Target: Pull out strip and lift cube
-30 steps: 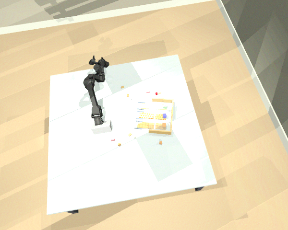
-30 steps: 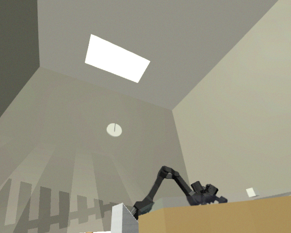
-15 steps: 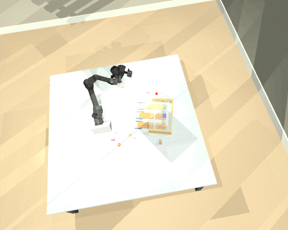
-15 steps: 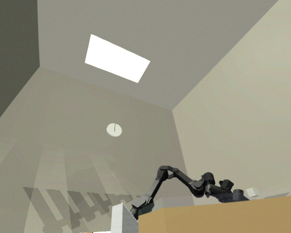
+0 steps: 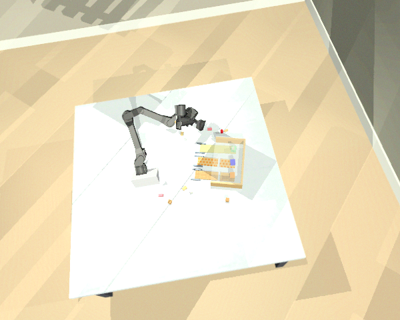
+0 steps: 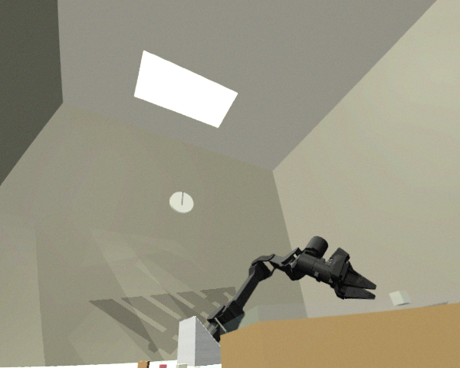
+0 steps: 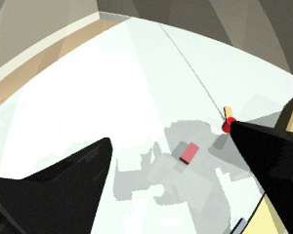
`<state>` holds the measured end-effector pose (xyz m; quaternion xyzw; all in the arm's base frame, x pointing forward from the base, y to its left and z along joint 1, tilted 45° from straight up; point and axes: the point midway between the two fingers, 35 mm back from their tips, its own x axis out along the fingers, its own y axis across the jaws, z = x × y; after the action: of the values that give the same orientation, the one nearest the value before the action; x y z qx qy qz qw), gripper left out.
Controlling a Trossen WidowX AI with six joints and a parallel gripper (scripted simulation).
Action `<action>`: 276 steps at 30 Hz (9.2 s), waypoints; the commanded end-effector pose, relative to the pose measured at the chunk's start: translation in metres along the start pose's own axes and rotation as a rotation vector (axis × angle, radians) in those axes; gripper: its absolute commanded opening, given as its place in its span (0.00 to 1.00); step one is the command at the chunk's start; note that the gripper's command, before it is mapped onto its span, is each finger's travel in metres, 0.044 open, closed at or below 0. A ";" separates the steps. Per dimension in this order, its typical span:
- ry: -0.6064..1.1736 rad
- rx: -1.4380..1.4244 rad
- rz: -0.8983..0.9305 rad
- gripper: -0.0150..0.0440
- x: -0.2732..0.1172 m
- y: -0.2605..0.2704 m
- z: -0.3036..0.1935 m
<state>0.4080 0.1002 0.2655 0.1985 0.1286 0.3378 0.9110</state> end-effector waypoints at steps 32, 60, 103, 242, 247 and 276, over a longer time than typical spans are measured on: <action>0.214 0.599 -0.385 0.53 -0.176 -0.174 -0.074; 0.930 0.882 -0.303 0.25 -0.033 -0.116 -0.084; 0.929 0.883 -0.300 0.25 0.004 -0.109 -0.138; 0.934 0.889 -0.299 0.25 -0.072 0.001 -0.183; 0.934 0.889 -0.299 0.25 -0.076 0.007 -0.185; 0.935 0.890 -0.301 0.25 -0.114 0.018 -0.155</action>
<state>0.2566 0.0856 0.1408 0.3677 0.6631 0.1689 0.6298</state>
